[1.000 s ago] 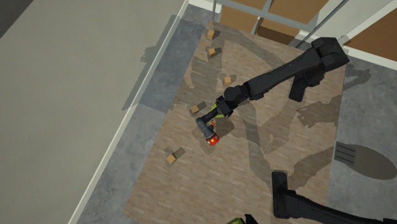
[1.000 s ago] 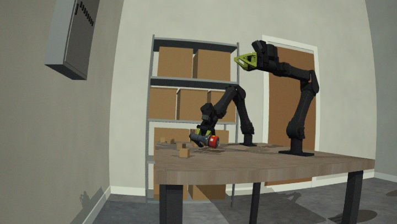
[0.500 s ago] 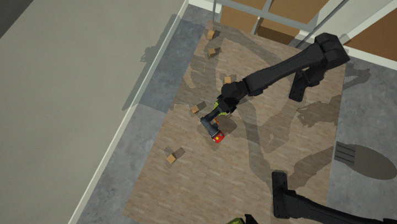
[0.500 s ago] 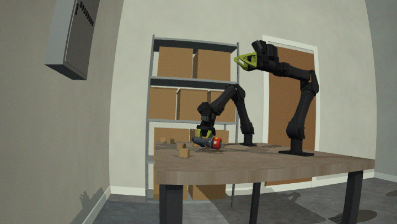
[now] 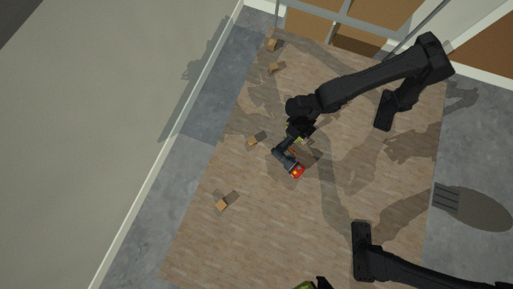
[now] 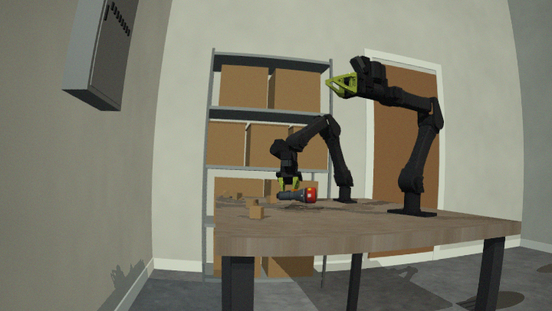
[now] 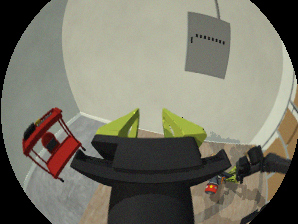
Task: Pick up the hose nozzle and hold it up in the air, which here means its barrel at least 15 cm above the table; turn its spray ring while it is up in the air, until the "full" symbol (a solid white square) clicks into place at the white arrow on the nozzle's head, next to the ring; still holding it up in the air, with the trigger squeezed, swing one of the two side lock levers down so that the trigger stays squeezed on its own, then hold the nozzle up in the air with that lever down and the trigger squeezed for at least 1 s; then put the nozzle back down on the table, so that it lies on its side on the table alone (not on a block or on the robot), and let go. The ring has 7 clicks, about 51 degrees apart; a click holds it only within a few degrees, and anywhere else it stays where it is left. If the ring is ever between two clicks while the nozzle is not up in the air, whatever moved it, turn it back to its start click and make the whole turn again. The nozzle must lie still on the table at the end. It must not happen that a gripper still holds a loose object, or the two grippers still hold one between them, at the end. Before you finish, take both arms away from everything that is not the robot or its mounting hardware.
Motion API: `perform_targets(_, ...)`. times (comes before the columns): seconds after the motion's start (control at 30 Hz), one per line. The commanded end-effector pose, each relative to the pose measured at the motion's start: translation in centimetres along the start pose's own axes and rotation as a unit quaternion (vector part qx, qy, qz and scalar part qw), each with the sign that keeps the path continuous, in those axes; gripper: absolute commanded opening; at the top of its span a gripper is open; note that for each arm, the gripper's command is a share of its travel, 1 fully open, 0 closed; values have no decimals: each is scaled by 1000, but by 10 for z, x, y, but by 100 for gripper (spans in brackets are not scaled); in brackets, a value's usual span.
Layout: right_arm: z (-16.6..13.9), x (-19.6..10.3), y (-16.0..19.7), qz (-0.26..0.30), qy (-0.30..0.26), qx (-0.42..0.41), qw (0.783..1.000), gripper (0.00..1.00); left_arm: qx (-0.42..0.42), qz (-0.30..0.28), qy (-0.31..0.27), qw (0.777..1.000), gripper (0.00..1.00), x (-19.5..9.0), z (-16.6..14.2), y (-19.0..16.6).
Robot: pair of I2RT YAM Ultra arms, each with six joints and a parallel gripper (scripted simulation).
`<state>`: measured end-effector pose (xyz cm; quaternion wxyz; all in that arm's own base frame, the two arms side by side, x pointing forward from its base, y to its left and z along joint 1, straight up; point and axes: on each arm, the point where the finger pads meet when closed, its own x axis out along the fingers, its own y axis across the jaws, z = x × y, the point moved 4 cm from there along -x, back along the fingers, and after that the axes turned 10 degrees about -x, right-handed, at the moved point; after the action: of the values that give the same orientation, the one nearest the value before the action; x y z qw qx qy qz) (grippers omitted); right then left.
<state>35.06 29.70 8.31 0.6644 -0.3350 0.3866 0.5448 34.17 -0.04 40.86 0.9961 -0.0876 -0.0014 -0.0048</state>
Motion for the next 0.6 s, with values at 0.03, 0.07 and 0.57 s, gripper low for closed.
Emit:
perform_targets(0.03,12,-42,8,56,-13,-11,998,35,5,-6,-25,1000,37,-4,21,-6)
perform_targets(0.07,8,-33,6,61,-7,-7,998,35,5,-6,-25,1000,37,-4,21,-6)
perform_targets(0.57,30,-44,-1,19,-41,-22,999,35,5,-6,-25,1000,37,-4,21,-6)
